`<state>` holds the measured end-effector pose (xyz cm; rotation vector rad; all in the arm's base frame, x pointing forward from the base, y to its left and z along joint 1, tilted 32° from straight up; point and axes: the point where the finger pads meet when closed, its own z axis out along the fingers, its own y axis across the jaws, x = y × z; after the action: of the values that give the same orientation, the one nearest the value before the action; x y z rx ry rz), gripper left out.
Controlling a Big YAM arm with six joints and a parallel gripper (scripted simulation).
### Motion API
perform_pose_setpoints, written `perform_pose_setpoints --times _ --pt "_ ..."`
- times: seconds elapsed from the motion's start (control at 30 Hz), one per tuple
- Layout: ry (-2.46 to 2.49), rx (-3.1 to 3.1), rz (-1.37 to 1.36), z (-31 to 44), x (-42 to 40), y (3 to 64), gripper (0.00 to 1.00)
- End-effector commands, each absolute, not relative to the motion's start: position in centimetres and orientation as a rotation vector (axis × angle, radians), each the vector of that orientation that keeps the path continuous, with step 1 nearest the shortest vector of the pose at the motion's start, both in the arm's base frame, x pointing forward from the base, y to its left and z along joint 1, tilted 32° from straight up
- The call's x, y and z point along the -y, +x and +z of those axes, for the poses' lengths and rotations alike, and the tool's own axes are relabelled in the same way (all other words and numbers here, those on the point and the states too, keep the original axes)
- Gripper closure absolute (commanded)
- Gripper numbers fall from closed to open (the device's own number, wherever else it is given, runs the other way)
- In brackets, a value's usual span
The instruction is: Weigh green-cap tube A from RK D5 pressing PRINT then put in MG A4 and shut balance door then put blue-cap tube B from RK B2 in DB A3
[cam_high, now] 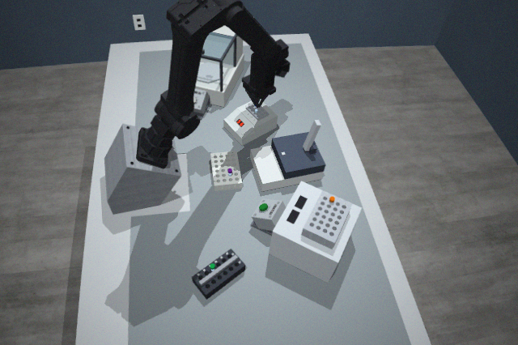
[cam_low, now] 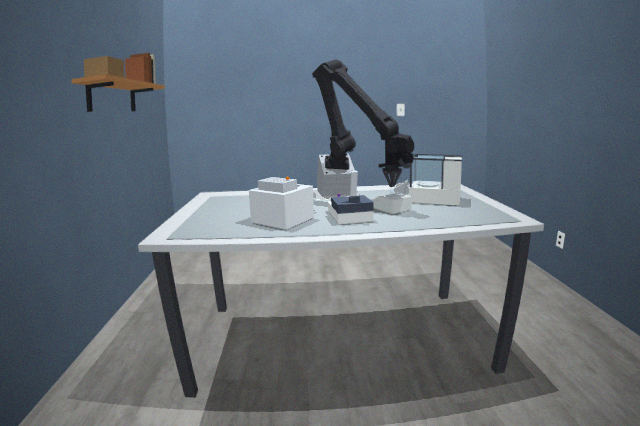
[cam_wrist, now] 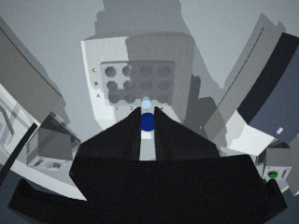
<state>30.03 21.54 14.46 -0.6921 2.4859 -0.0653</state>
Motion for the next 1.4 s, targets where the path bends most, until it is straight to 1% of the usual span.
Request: perform_pose_setpoints --times 0.0,1.37 --pt "-0.691 -2.495 -0.072 13.57 -21.05 30.28 0.91" --pt "-0.690 -2.495 -0.072 13.49 -20.71 29.91 0.91"
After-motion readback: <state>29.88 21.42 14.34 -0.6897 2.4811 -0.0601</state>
